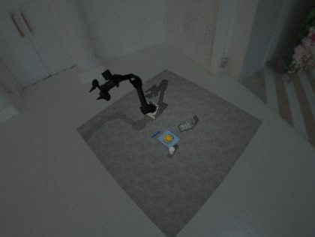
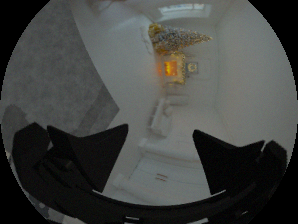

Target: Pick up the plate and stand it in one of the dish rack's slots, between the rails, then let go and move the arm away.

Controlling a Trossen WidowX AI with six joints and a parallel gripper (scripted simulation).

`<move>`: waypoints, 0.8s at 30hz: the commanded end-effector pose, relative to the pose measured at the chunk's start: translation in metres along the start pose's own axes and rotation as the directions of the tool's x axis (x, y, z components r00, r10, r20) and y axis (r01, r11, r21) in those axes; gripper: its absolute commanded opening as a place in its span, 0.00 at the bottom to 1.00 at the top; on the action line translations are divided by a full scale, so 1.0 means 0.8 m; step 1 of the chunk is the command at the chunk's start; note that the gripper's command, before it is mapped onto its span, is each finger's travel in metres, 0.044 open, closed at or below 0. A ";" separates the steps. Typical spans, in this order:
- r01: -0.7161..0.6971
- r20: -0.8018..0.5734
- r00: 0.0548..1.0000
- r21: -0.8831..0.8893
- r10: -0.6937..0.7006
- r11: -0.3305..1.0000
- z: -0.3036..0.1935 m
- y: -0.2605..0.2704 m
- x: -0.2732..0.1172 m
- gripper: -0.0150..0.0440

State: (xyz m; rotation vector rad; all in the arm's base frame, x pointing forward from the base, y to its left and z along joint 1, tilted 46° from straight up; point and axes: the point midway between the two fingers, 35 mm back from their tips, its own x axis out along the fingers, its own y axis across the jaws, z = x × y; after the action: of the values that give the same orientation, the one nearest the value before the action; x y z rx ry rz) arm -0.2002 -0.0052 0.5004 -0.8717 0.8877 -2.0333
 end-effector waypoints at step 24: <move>-0.435 0.398 0.796 -0.147 0.456 0.888 0.298 0.220 0.007 0.93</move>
State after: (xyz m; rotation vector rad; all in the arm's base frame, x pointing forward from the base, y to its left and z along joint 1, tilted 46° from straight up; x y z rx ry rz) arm 0.0016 -0.1505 0.5041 -0.9847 0.7994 -1.4642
